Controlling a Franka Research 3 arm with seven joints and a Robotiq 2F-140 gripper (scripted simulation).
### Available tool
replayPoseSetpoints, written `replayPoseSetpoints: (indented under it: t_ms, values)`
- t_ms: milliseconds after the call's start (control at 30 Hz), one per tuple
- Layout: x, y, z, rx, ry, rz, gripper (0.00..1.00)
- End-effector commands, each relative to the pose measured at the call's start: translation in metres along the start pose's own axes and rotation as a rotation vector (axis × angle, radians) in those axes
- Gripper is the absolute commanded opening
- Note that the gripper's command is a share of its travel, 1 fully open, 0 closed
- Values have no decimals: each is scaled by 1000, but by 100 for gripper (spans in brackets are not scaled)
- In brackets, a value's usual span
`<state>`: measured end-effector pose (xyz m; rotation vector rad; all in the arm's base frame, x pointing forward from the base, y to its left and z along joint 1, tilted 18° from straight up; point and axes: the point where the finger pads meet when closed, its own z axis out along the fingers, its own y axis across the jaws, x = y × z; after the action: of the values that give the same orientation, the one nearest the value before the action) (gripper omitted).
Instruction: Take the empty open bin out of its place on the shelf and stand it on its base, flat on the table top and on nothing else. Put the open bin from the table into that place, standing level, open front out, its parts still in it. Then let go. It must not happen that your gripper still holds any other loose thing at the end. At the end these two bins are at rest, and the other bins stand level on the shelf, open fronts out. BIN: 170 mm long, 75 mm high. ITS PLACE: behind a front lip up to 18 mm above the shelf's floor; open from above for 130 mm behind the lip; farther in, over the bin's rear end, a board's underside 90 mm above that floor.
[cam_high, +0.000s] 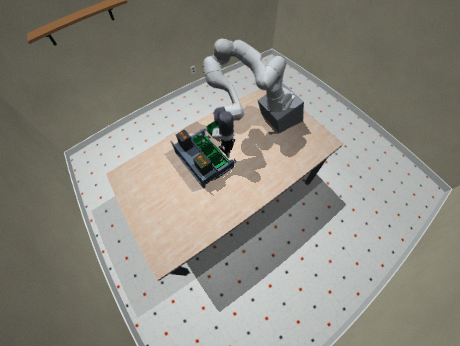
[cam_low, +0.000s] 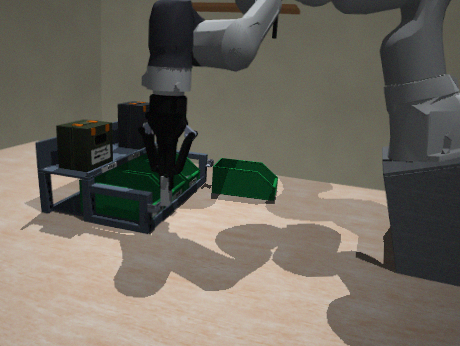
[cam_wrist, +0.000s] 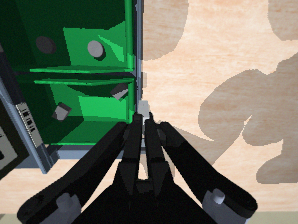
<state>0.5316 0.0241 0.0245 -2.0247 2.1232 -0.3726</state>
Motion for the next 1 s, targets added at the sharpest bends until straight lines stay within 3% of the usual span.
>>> replayPoseSetpoints:
  t_ms: [0, 600, 967]
  values:
    - [0, 5, -4, -3, 1, 3, 0]
    - [0, 10, -11, -3, 1, 3, 0]
    - [0, 10, -28, -3, 1, 3, 0]
